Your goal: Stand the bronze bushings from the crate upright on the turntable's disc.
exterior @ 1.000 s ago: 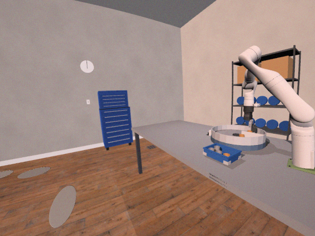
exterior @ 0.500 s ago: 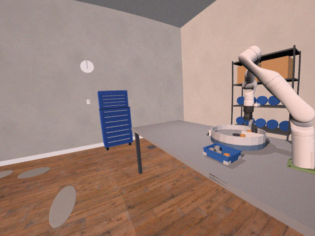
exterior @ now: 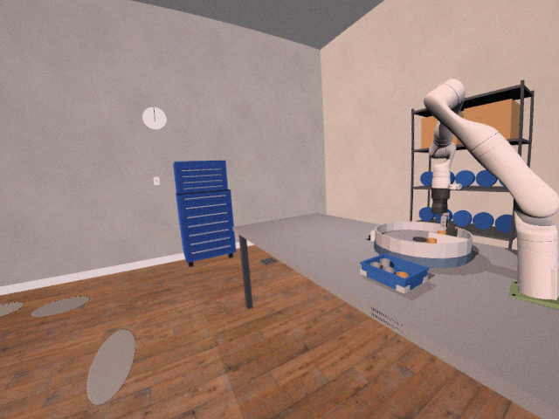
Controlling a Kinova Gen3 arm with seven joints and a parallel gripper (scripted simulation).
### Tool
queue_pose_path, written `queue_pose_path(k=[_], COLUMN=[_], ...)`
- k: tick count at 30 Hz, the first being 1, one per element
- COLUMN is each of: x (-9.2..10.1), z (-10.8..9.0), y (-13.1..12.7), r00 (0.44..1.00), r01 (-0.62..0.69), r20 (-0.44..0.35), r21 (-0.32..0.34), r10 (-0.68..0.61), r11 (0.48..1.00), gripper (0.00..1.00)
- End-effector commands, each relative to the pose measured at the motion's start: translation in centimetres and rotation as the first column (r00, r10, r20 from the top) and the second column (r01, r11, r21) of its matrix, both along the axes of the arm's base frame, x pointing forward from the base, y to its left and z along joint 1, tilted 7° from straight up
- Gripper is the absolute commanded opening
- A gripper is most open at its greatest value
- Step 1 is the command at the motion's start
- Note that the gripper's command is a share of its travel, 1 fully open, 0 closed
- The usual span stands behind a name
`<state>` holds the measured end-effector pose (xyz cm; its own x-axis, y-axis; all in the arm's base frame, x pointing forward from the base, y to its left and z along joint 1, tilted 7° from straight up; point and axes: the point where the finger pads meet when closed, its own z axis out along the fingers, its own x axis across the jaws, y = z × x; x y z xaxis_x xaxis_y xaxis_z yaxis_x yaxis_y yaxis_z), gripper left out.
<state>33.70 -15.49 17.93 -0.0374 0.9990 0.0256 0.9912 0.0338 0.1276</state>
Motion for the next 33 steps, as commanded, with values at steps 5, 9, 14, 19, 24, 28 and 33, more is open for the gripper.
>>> queue_pose_path(k=[5, 9, 14, 19, 24, 28, 33], x=[-0.3, -0.7, -1.3, -1.8, -2.4, -3.0, -3.2], z=[0.1, 0.1, 0.1, 0.1, 0.1, 0.0, 0.2], y=[2.6, 5.1, 9.2, 12.5, 16.6, 19.8, 23.8], r00=[1.000, 1.000, 1.000, 1.000, 1.000, 1.000, 1.000], r01=[-0.005, -0.005, -0.005, -0.005, -0.005, -0.006, -0.011], r20=[0.002, 0.002, 0.001, 0.001, 0.001, 0.002, 0.006], r21=[-0.002, -0.002, -0.002, -0.002, -0.002, -0.001, -0.004], r10=[0.005, 0.005, 0.005, 0.005, 0.005, 0.006, 0.011], r11=[1.000, 1.000, 1.000, 1.000, 1.000, 1.000, 1.000], gripper=[0.36, 0.36, 0.36, 0.36, 0.36, 0.36, 0.36])
